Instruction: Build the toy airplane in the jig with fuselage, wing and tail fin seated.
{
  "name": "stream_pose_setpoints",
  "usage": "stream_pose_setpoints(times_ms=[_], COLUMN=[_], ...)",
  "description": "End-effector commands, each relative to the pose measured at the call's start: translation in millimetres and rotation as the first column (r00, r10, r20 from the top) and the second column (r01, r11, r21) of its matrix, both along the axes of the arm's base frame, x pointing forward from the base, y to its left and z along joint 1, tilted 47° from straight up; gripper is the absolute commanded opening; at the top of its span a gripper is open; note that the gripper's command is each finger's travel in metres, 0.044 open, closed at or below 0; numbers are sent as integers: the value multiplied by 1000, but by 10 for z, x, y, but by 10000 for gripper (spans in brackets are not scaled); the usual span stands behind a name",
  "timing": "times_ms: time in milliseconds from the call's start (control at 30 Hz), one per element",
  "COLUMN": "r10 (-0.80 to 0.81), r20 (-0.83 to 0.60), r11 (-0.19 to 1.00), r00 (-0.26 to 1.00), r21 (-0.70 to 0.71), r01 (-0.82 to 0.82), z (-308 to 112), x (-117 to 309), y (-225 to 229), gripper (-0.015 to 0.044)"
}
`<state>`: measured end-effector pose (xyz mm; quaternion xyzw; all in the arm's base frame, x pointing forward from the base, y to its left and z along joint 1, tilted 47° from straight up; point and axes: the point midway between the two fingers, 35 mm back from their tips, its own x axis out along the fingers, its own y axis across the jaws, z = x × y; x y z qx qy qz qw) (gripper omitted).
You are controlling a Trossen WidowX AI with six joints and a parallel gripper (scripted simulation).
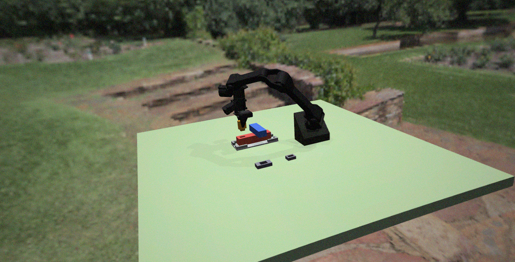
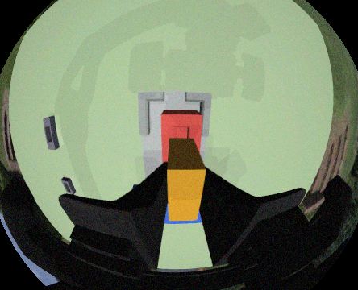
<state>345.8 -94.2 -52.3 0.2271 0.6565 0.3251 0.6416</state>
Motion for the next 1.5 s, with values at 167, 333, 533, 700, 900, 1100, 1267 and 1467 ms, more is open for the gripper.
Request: stream_pose_setpoints(times_ms=[167,333,533,700,900,1100,1267,1467], r10=[4,4,4,4,4,4,4,4], r20=[11,11,11,11,11,12,12,12], r11=[1000,1000,1000,1000,1000,1000,1000,1000], r00=[1000,1000,1000,1000,1000,1000,1000,1000], r21=[-6,-6,-6,-6,-6,-5,-5,-4], r01=[-4,-4,-4,-4,-4,-4,-4,-4], z=[-7,-11,-10,-10,-62,-131,-188,-254], x=[26,24,25,25,24,20,15,5], y=[-22,-21,-21,-21,29,97,153,222], gripper=[65,65,65,65,65,65,65,65])
